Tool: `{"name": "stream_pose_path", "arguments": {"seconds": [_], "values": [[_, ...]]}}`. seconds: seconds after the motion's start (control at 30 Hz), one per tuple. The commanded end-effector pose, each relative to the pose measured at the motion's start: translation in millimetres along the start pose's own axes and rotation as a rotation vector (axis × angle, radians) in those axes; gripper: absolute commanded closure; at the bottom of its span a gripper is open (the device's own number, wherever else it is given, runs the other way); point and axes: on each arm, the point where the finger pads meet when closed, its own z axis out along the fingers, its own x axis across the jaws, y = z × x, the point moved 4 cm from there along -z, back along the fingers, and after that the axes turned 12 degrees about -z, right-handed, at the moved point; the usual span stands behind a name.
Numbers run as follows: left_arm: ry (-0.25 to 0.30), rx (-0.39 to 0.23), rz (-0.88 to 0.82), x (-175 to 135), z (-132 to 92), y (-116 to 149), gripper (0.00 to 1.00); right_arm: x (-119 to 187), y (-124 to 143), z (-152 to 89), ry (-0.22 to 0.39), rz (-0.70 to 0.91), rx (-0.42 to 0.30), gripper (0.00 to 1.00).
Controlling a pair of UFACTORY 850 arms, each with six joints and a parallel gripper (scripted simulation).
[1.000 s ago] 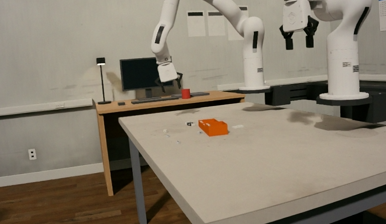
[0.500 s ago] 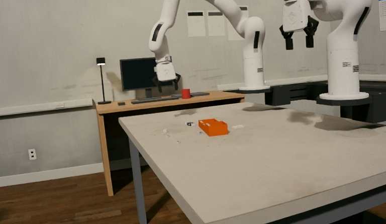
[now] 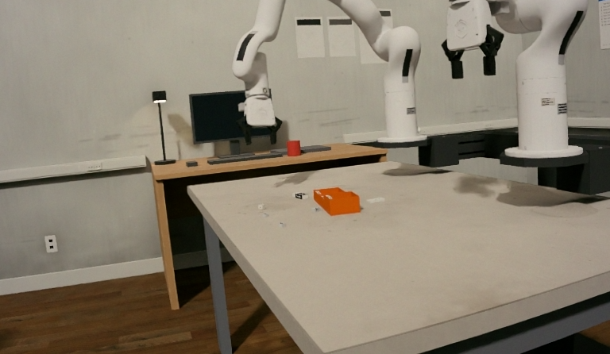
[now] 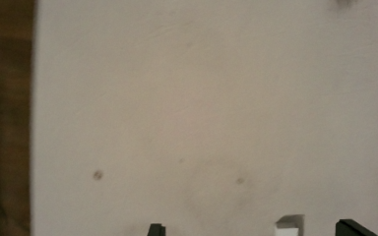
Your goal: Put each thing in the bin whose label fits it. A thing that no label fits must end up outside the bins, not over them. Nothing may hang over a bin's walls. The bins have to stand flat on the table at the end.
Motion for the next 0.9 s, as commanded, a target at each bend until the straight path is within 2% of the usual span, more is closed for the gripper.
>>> {"name": "stream_pose_path", "arguments": {"seconds": [0.0,0.23,0.3,0.4,0.73,0.8,0.87], "values": [[0.000,-0.001,0.000,0,0,1,0.00,-16,14,2,-0.059,-0.081,0.010,0.00],[0.000,-0.001,0.000,0,0,1,0.00,-28,25,3,-0.080,-0.124,0.022,0.00],[0.000,-0.001,0.000,0,0,1,0.00,-39,37,4,-0.116,-0.208,0.049,0.00],[0.000,-0.001,0.000,0,0,1,0.00,-44,42,5,-0.116,-0.208,0.049,0.00],[0.000,-0.001,0.000,0,0,1,0.00,-73,82,8,-0.165,-0.408,0.135,0.00],[0.000,-0.001,0.000,0,0,1,0.00,-73,82,8,-0.165,-0.408,0.135,0.00],[0.000,-0.001,0.000,0,0,1,0.00,-80,98,10,-0.167,-0.485,0.172,0.00]]}}
